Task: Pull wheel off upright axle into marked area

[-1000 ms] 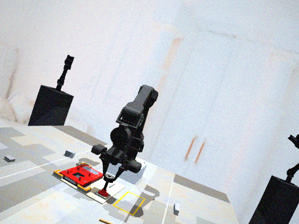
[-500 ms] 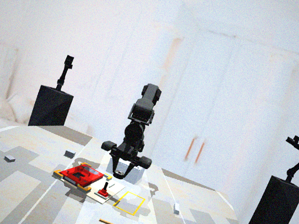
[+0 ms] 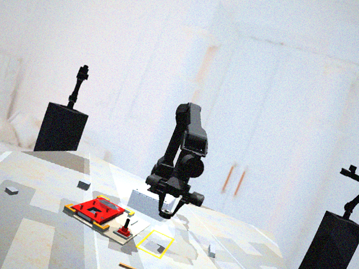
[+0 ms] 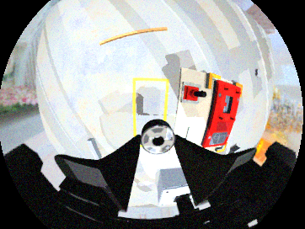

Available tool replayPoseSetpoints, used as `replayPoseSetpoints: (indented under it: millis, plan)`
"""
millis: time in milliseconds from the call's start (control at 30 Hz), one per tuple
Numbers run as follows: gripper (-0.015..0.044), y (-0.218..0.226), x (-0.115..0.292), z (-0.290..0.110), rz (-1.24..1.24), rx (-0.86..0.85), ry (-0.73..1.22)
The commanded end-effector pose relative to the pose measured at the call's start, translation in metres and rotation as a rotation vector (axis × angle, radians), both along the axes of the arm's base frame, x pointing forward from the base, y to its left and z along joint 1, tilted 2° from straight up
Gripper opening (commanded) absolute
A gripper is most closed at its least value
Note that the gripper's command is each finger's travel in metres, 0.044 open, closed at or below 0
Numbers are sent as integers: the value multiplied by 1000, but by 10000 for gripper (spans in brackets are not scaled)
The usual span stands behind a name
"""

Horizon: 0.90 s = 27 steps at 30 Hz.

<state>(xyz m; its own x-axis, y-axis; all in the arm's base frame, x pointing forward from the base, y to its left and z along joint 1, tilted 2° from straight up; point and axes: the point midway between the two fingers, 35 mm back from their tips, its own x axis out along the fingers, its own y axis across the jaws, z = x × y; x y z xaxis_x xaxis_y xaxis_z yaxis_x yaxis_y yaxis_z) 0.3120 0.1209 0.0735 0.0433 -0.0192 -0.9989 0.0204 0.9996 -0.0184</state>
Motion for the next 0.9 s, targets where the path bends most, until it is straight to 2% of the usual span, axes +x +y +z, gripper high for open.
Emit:
replayPoseSetpoints:
  millis: [0, 367, 733, 867]
  plan:
    - [0, 8, -7, 0, -4, -3, -3]
    - [0, 8, -5, -26, -4, -3, -3]
    - [0, 6, -3, -100, -4, -4, -2]
    - [0, 5, -3, -105, -4, -4, -2]
